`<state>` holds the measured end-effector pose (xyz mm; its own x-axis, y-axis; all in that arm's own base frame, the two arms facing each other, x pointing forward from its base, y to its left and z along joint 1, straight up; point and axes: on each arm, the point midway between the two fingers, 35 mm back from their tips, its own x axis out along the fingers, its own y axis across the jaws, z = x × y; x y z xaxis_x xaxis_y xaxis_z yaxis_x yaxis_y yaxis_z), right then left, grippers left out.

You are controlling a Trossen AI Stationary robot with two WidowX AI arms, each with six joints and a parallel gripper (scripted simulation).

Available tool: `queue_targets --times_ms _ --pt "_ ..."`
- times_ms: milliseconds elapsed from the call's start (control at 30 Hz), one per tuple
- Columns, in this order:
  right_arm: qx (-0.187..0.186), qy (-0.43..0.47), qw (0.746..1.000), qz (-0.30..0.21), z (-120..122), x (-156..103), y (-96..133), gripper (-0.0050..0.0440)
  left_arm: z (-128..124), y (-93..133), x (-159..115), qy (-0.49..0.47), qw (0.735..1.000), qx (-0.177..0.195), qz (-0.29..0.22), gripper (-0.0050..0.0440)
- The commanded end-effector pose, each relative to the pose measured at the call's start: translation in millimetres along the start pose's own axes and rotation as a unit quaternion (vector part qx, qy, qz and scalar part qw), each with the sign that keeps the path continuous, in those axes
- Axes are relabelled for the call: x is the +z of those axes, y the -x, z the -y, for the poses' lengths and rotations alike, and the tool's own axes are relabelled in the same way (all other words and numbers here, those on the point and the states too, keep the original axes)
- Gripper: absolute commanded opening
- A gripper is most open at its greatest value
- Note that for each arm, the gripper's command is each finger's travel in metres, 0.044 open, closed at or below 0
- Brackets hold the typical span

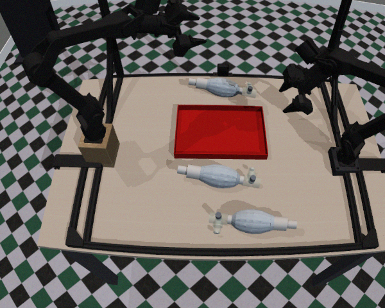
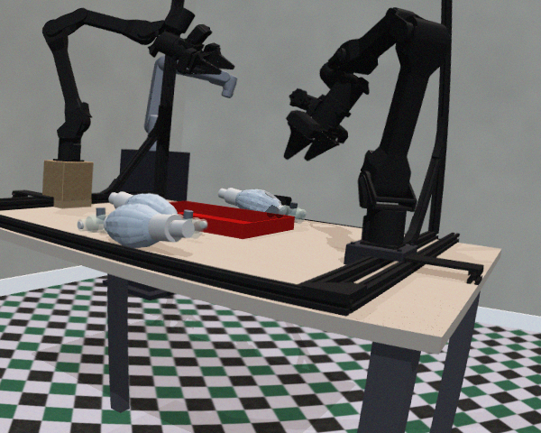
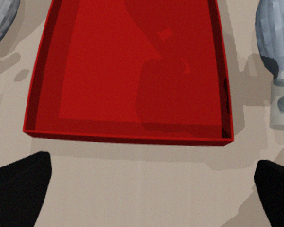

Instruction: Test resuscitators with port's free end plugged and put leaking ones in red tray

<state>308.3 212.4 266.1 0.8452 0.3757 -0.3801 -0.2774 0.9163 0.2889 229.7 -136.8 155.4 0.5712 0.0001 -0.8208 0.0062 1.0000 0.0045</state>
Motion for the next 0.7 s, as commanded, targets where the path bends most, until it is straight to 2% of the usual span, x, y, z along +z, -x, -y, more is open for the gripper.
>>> queue_targets --times_ms 0,133,167,500,667 --pt "-0.021 0.001 0.999 -0.031 13.2 -25.8 -0.7 0.044 0.1 0.2 0.3 0.0 1.0 -0.001 0.0 0.044" --pt "-0.021 0.001 0.999 -0.031 13.2 -25.8 -0.7 0.044 0.1 0.2 0.3 0.0 1.0 -0.001 0.0 0.044" --pt "-0.025 0.003 0.999 -0.04 15.5 -32.8 -1.9 0.044 0.1 0.2 0.3 0.001 1.0 -0.001 0.001 0.044" --pt "-0.128 0.022 0.975 -0.181 78.9 -143.8 12.8 0.044 0.1 0.2 0.3 0.001 1.0 -0.001 0.001 0.044" --pt "-0.128 0.022 0.975 -0.181 78.9 -143.8 12.8 0.044 0.1 0.2 0.3 0.001 1.0 -0.001 0.001 0.044"
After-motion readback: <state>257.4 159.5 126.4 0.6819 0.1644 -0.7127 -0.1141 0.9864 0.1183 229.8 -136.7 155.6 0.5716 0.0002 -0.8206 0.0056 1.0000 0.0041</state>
